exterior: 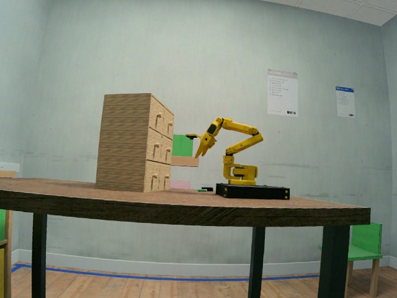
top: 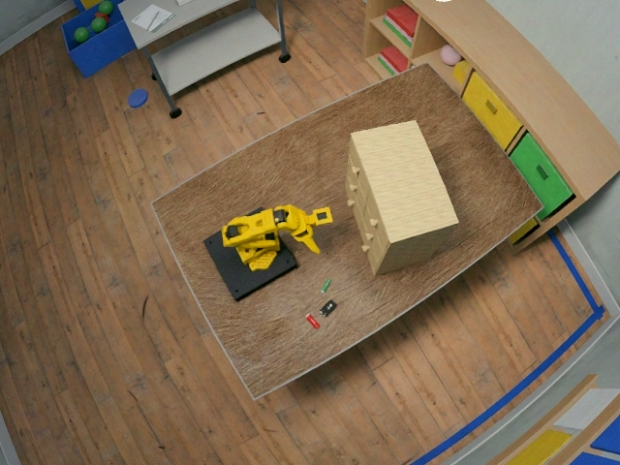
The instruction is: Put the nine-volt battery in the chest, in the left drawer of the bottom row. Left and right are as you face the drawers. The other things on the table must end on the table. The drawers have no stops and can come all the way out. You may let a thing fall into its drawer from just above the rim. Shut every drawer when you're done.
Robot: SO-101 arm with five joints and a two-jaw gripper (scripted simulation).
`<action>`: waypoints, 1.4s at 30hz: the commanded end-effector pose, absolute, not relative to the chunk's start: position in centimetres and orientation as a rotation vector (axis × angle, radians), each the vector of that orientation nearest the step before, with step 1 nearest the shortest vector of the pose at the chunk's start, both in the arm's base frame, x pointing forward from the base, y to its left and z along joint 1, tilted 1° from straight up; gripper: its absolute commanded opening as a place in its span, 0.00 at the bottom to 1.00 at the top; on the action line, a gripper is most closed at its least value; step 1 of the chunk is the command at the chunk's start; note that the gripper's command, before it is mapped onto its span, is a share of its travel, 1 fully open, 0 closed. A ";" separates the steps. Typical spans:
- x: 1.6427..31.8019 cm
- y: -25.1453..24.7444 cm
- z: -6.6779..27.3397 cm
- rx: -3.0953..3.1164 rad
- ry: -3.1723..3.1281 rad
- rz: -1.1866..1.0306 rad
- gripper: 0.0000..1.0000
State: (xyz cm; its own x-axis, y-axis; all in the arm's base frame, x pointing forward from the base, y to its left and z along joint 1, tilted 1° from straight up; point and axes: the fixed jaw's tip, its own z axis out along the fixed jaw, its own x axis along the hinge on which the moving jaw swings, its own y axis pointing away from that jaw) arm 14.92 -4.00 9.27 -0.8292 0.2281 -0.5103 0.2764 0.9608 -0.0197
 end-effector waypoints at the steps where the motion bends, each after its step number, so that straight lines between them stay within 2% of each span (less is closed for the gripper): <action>1: 14.6 -3.8 8.8 0.341 2.612 -0.120 0.50; 26: 14.6 -3.8 8.8 0.341 2.612 -0.120 0.50; 42: 18.5 -2.5 8.0 0.404 2.384 -0.009 0.44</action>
State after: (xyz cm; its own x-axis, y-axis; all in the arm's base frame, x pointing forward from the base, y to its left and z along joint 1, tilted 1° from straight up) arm 17.97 -2.80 8.43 -0.7191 0.2707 -0.6400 0.2880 0.9543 0.0801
